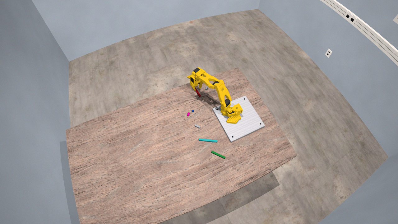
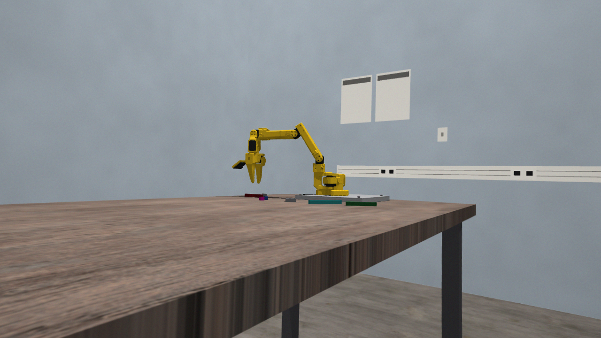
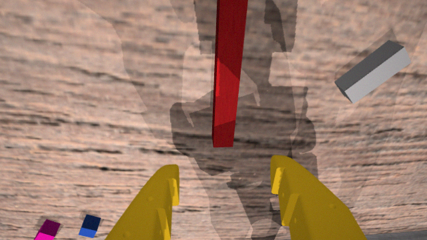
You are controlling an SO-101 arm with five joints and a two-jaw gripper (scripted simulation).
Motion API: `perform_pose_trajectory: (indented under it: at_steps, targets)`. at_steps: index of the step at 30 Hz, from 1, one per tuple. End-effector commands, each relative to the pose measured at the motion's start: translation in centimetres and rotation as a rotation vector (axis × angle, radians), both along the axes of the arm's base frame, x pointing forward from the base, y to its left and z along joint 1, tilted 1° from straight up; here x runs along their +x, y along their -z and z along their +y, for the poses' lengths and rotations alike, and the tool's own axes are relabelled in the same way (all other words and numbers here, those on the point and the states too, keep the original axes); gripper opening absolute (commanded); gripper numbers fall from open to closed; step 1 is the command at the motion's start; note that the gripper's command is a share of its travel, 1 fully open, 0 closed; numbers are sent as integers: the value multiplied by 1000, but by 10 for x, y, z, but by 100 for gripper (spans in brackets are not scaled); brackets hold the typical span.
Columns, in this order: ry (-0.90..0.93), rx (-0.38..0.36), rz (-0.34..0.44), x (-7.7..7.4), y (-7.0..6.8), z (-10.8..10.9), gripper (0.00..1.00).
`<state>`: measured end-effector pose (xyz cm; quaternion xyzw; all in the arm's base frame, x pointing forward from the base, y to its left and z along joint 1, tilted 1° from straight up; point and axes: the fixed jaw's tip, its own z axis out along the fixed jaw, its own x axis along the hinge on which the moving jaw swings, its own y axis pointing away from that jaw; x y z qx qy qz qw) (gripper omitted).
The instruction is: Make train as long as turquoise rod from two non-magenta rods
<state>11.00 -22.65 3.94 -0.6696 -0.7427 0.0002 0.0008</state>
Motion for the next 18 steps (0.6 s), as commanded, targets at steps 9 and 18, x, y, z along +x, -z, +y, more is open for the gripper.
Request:
perform_pose_trajectory:
  at_steps: [9, 18]
  targets:
    - [22, 19, 7, -10, 2, -7, 19]
    - [22, 19, 7, -10, 2, -7, 19]
